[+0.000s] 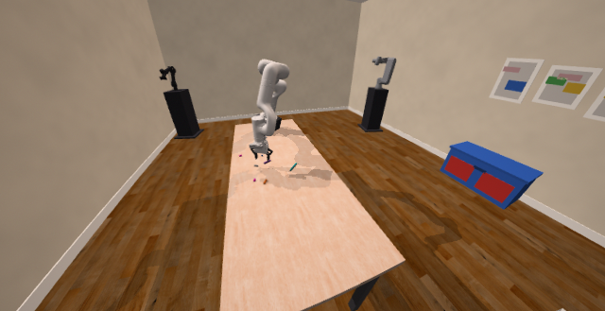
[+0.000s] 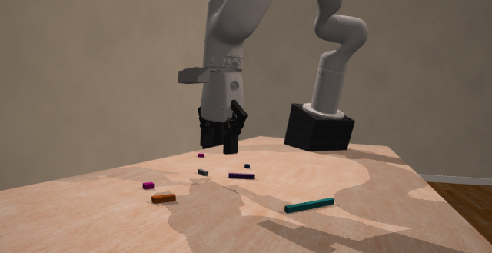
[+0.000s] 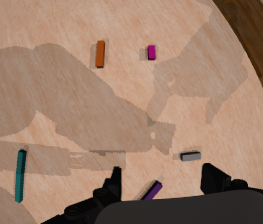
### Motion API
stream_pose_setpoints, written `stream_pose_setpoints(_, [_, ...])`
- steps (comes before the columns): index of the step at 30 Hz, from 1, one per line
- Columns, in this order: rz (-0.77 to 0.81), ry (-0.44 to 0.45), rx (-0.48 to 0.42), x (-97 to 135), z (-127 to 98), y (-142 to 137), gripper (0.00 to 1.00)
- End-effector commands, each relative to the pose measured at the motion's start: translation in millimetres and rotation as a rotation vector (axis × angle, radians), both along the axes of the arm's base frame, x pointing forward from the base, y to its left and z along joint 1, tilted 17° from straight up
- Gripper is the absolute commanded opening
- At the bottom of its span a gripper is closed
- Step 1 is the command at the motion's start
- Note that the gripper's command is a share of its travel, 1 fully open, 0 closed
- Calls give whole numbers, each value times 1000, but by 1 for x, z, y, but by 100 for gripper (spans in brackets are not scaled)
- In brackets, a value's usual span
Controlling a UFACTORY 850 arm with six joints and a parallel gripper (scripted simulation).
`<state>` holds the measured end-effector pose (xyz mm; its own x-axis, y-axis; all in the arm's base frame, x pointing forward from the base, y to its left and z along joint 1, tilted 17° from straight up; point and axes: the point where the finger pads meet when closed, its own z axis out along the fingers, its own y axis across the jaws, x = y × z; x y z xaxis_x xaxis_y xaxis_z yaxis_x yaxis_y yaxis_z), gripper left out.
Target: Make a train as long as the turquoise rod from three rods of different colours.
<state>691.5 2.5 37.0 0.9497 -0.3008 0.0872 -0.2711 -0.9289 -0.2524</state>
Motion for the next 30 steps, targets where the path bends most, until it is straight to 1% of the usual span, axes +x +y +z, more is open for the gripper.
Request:
stream_pose_setpoints(1, [160,-50,-15,1,1,0,100])
stream_pose_setpoints(10, [407,-107,-57,1,1,0,100])
stream_pose_setpoints(12, [407,-107,-57,1,1,0,100])
stream_pose_setpoints(13, [482,-124,-70,2,1,0,100])
stream_pose_setpoints(27, [852,-208,-133,2,2,0,100])
stream_pose_setpoints(29, [852,-208,-133,2,2,0,100])
stream_pose_setpoints(30, [932,-227,-147,2,2,0,100])
